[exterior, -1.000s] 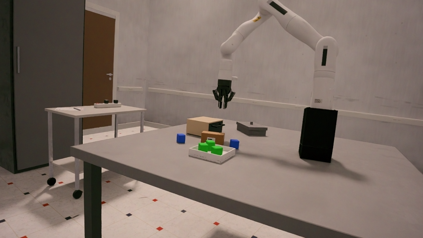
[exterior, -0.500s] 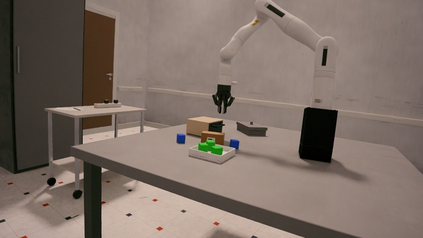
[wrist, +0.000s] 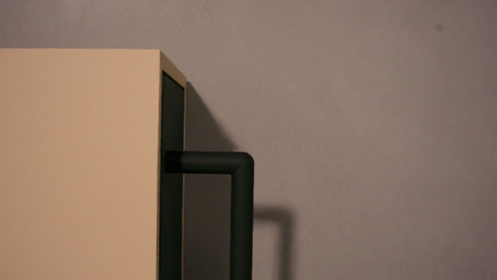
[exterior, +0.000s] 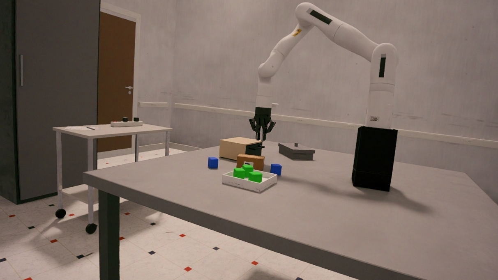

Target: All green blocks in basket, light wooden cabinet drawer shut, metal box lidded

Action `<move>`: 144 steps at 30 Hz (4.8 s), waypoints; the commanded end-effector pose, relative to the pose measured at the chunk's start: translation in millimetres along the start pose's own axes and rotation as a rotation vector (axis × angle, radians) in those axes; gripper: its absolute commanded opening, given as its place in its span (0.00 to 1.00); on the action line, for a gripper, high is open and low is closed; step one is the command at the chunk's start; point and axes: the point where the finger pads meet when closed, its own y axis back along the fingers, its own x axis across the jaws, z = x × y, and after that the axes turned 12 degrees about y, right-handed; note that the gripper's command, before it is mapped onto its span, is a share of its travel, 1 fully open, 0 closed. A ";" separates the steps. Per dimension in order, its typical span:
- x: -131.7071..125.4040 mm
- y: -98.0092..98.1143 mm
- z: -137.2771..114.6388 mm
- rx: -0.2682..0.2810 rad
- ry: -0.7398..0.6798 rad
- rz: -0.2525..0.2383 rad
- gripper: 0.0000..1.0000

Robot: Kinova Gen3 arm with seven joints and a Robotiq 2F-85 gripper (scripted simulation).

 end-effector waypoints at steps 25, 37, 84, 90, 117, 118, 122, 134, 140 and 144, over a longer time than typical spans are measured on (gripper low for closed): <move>-1.0 -17.0 -0.1 0.000 0.000 -0.002 0.30; -1.9 -17.0 -0.2 0.000 0.000 -0.002 0.30; -2.0 -36.2 -0.2 0.000 0.000 -0.002 0.30; -2.0 -40.8 -0.2 0.000 0.000 -0.002 0.30; -2.0 -46.1 -0.2 0.000 0.000 -0.002 0.30; -2.0 -46.1 -0.2 0.000 0.000 -0.002 0.30; -2.0 -46.1 -0.2 0.000 0.000 -0.002 0.30; -2.0 -46.1 -0.2 0.000 0.000 -0.002 0.30; -2.0 -46.1 -0.2 0.000 0.000 -0.002 0.30; -2.0 -46.1 -0.2 0.000 0.000 -0.002 0.30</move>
